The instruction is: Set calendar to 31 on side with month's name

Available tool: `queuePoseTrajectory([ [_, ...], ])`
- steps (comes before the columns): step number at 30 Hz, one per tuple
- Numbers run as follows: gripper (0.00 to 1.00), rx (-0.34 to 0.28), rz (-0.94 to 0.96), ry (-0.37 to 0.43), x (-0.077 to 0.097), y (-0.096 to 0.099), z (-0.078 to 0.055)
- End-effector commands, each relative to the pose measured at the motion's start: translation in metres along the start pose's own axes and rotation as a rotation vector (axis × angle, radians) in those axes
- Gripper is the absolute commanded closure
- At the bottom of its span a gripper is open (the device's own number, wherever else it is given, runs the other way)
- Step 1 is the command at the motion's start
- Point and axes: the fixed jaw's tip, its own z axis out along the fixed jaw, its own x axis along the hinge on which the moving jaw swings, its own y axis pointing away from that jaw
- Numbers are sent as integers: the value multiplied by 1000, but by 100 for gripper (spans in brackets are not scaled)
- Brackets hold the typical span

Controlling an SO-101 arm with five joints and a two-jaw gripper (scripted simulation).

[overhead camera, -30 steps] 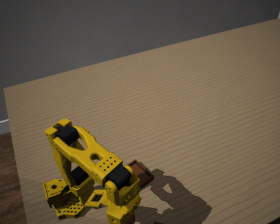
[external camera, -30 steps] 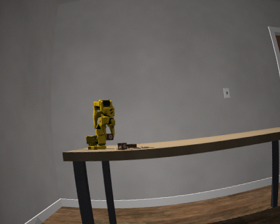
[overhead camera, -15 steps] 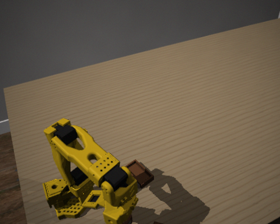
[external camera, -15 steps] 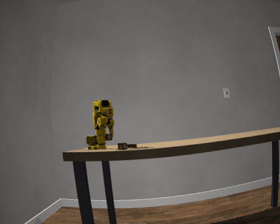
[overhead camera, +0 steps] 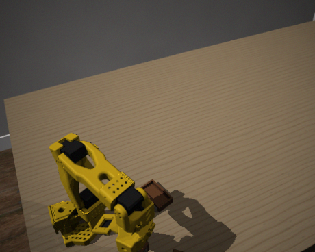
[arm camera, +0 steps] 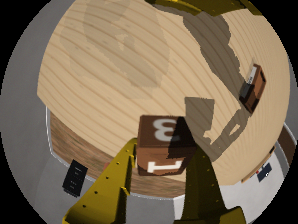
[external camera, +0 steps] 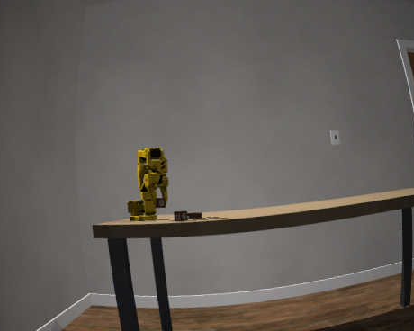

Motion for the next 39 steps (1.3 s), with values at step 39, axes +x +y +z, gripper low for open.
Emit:
queuePoseTrajectory([
  [39, 100, -13, -2, 52, 5, 3, 10],
])
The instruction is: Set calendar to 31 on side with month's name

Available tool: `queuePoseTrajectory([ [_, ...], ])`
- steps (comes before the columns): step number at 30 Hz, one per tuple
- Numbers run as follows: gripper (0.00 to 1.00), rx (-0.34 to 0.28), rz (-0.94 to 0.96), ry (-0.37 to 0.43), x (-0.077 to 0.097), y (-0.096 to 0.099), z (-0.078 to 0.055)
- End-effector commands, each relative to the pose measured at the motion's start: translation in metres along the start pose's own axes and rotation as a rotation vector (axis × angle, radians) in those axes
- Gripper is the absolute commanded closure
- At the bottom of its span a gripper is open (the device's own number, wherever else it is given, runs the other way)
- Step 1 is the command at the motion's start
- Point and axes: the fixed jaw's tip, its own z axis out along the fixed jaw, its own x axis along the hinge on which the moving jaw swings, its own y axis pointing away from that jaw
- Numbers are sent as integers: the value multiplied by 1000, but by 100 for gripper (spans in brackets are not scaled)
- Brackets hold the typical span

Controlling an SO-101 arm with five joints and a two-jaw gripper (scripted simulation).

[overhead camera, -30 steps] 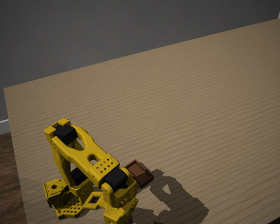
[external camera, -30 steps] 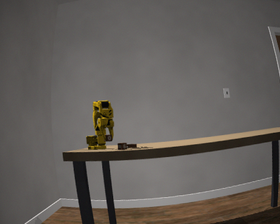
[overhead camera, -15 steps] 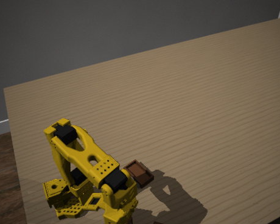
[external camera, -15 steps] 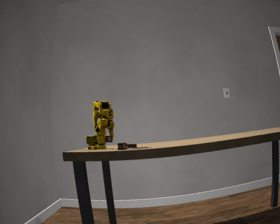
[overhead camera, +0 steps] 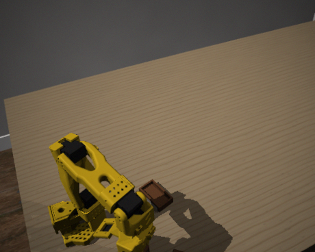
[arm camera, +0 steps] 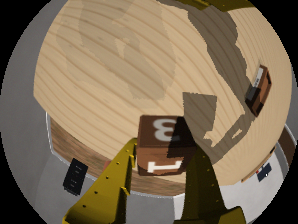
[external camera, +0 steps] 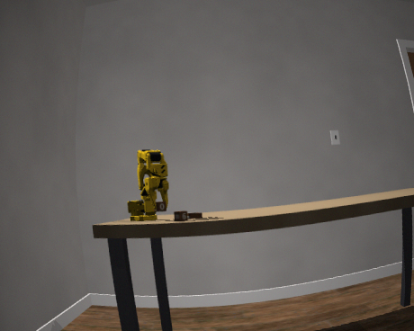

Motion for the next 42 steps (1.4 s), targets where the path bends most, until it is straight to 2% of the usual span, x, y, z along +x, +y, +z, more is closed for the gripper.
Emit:
queuePoseTrajectory([
  [1, 100, -7, -2, 29, 3, 2, -1],
  [42, 100, -7, -2, 29, 4, 2, 11],
])
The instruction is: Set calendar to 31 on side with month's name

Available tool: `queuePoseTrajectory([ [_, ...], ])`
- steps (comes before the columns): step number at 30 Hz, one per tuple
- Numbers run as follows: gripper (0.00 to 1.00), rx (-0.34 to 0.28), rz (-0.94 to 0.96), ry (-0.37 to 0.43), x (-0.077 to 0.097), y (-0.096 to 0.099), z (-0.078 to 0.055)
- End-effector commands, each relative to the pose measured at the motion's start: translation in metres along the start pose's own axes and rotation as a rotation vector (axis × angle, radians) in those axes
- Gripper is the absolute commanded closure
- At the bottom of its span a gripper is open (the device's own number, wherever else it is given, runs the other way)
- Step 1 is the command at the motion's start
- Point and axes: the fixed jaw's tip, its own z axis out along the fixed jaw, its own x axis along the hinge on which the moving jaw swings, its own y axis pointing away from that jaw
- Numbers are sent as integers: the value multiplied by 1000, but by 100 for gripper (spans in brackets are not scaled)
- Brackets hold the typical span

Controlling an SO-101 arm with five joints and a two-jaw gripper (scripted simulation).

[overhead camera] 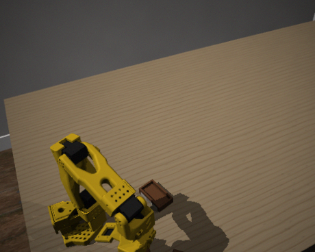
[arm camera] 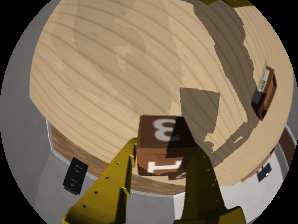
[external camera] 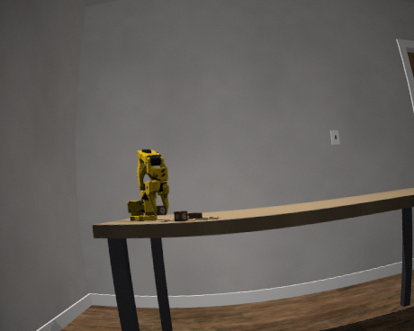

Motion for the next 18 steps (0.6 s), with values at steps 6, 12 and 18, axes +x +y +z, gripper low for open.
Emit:
queuePoseTrajectory([
  [6, 100, -3, -2, 16, 2, 2, 3],
  [12, 100, -3, -2, 16, 2, 2, 5],
  [18, 100, -3, -2, 16, 2, 2, 5],
])
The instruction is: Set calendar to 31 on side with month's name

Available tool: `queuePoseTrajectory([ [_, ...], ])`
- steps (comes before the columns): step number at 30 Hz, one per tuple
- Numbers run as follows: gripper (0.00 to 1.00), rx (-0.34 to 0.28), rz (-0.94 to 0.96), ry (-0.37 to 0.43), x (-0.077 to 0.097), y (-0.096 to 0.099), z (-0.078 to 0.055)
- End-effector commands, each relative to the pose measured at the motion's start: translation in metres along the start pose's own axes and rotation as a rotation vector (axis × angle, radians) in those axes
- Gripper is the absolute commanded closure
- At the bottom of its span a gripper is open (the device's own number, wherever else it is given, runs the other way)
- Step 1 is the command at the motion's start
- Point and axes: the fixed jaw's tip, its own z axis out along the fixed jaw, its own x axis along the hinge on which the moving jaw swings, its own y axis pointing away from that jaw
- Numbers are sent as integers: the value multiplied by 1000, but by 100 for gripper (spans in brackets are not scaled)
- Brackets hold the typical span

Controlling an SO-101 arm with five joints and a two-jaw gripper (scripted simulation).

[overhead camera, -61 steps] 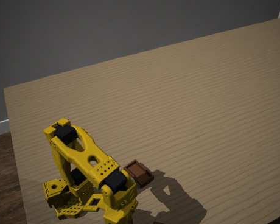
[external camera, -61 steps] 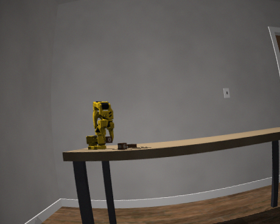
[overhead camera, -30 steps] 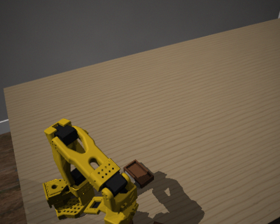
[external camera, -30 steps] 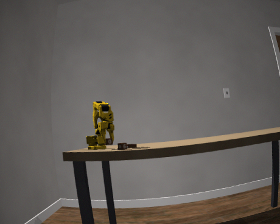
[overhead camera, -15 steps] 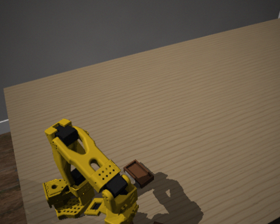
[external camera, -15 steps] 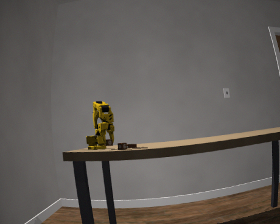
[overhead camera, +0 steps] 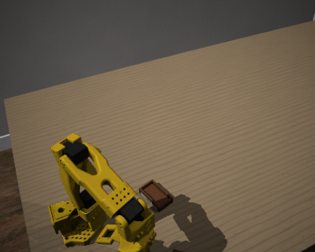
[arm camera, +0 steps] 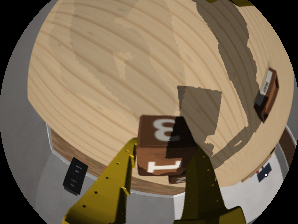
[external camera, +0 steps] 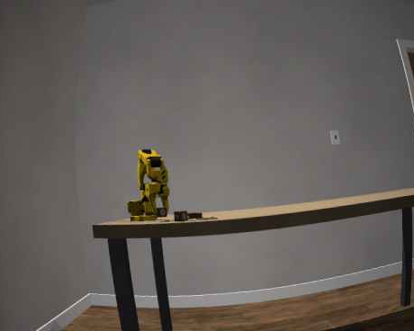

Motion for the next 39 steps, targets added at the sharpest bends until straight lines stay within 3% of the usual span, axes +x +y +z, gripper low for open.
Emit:
queuePoseTrajectory([
  [1, 100, -3, -2, 16, 2, 2, 0],
  [39, 100, -3, -2, 16, 2, 2, 12],
])
